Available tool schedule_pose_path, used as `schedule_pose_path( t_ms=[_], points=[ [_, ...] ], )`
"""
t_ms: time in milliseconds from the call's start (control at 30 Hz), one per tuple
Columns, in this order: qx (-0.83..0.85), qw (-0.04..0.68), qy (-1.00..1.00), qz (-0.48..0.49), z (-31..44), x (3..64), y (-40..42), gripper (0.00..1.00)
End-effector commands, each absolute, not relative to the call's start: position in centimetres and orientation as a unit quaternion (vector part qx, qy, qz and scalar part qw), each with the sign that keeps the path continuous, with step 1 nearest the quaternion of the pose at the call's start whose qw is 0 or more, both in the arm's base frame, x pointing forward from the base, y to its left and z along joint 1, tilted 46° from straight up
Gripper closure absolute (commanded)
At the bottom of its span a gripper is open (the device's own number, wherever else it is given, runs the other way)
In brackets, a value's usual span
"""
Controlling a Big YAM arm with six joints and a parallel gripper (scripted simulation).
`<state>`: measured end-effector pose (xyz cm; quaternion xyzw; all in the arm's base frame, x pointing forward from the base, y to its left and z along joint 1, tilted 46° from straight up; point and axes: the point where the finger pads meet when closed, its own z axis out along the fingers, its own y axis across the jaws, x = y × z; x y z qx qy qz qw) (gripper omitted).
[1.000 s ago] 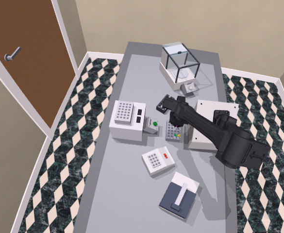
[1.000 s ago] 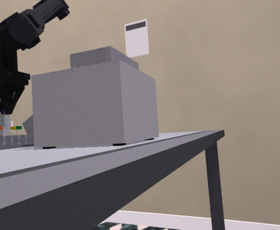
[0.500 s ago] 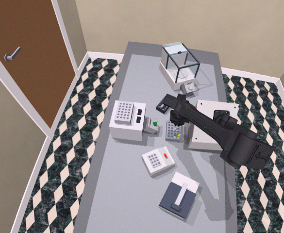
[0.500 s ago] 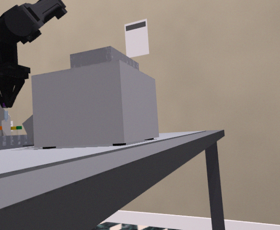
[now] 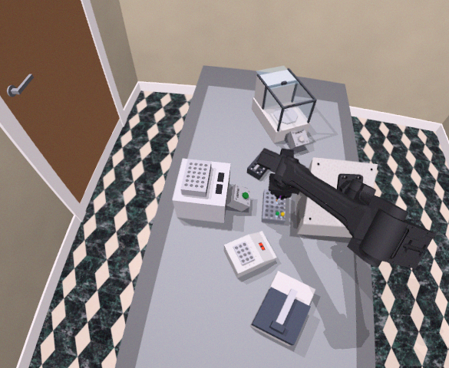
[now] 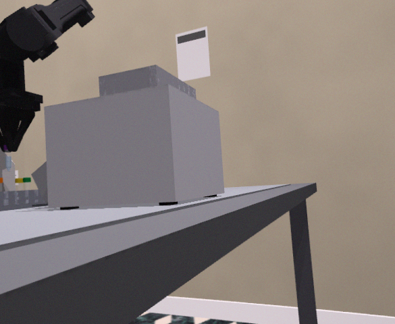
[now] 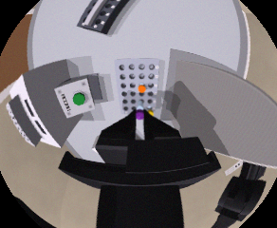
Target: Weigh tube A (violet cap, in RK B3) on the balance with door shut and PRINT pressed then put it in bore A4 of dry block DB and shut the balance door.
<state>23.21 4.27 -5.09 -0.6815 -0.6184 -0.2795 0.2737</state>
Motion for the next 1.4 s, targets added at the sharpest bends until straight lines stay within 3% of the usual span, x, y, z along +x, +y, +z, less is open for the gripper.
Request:
schedule_pose_path(
  t_ms=[0, 1367],
  points=[
    [-0.678, 0.268, -0.623, -0.283, -4.9, 23.9, 4.0, 0.91],
    [-0.681, 0.255, -0.623, -0.288, -2.9, 24.6, 1.6, 0.91]
  ],
)
